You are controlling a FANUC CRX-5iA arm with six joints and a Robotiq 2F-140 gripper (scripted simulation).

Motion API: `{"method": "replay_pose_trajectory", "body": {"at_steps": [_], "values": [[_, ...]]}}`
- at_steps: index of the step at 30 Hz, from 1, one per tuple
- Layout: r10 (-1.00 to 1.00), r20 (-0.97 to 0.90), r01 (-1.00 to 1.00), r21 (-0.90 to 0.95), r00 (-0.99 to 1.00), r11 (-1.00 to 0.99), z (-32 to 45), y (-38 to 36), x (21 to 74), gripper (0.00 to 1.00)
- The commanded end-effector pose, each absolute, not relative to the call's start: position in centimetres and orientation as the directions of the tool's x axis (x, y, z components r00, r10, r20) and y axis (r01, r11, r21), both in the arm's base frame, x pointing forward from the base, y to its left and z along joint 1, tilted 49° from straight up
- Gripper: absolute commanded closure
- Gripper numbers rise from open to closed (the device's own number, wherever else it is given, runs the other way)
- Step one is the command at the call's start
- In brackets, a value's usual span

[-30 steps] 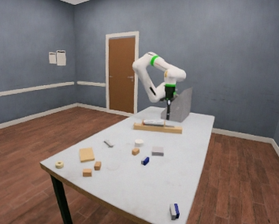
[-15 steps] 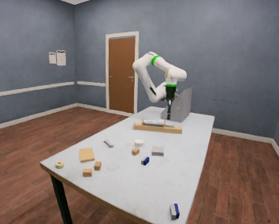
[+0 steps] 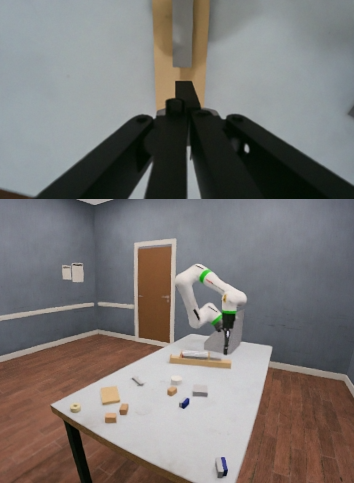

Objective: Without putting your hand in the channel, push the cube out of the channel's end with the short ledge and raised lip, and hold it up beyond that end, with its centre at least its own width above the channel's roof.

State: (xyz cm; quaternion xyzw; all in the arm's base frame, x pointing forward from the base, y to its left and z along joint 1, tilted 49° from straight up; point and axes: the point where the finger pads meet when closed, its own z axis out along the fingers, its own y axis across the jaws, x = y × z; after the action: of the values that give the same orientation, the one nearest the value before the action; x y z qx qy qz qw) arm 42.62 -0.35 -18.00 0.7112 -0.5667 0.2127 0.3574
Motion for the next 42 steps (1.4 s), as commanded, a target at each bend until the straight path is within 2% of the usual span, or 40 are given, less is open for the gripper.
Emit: {"method": "replay_pose_trajectory", "body": {"at_steps": [1, 42], "values": [[-0.654, 0.708, -0.959, 0.265, 0.267, -0.105, -18.8, -1.2, 42.7, 0.9], [-0.654, 0.708, -0.959, 0.265, 0.267, -0.105, -19.7, -4.4, 42.8, 0.9]]}}
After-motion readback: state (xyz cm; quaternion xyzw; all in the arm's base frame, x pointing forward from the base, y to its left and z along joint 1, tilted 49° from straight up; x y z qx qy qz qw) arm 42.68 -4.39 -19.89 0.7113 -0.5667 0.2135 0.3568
